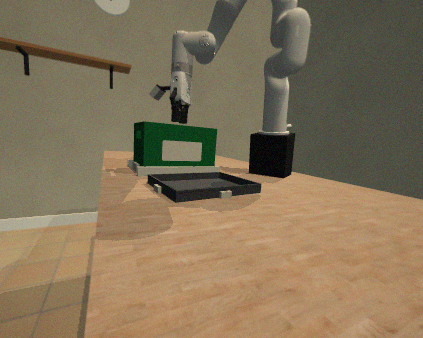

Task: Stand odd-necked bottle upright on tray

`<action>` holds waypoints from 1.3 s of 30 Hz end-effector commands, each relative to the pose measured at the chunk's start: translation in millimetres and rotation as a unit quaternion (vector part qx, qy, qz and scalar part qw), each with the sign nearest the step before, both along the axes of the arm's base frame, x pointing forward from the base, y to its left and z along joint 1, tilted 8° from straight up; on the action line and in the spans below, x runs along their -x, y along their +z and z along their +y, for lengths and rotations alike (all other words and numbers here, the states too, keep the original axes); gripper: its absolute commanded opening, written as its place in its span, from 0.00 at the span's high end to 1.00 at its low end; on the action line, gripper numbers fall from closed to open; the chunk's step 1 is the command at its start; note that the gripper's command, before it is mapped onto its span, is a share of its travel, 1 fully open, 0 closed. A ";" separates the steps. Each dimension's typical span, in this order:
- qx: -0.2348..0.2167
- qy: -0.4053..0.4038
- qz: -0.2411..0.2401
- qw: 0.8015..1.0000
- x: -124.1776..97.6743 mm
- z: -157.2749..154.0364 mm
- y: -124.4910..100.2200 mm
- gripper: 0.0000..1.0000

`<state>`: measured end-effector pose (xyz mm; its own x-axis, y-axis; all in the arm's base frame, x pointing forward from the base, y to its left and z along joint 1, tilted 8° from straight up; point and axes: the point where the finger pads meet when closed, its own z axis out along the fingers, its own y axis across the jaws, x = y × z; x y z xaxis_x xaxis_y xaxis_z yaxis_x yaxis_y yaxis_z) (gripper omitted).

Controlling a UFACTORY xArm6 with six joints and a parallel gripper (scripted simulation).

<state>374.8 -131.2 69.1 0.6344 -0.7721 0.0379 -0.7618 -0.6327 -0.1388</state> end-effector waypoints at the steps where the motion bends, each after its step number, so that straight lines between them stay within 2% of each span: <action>1: 0.000 0.000 -0.001 1.000 1.8 -1.1 19.5 0.35; 11: 0.000 0.000 -0.001 1.000 4.3 -2.2 37.6 0.35; 20: 0.000 0.000 -0.001 1.000 4.6 -2.3 40.0 0.35; 21: 0.000 0.000 -0.001 1.000 4.6 -2.3 40.0 1.00; 39: 0.000 0.000 -0.001 1.000 4.6 -2.3 40.0 1.00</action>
<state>369.1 -133.0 107.8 0.6345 -0.7720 0.0363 -0.7619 -0.6327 -0.1381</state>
